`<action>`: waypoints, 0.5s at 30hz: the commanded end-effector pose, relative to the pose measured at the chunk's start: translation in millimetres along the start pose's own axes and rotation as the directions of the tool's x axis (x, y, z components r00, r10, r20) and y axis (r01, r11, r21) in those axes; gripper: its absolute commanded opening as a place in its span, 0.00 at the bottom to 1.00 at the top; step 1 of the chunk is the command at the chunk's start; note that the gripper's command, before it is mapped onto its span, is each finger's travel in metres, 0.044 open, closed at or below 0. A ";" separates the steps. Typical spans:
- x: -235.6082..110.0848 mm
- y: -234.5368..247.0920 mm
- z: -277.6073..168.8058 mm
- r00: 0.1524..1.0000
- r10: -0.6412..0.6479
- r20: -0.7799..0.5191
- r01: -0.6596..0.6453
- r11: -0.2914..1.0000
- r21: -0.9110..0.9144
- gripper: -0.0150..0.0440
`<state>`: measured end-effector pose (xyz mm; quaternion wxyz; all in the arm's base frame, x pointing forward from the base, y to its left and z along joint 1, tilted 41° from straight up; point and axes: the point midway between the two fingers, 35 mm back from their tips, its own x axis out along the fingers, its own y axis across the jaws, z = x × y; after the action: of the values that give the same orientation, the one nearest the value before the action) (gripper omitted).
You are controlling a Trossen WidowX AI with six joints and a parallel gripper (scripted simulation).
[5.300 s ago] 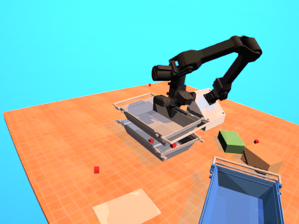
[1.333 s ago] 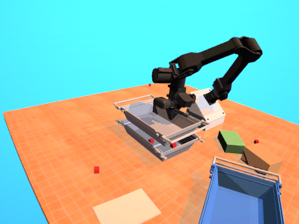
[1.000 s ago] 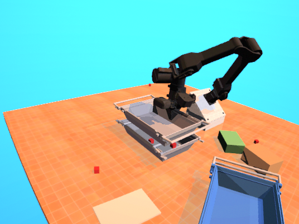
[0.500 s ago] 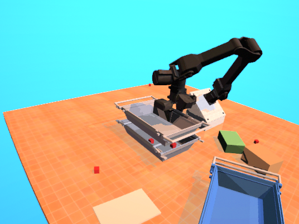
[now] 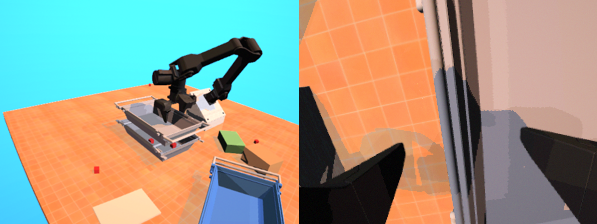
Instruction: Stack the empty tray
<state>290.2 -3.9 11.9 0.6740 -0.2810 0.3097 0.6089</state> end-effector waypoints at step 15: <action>-73.0 -5.3 -2.5 1.000 0.002 -0.009 -0.002 1.000 0.003 1.00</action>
<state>290.5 -38.4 47.7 0.6725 -0.2750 0.3151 0.6106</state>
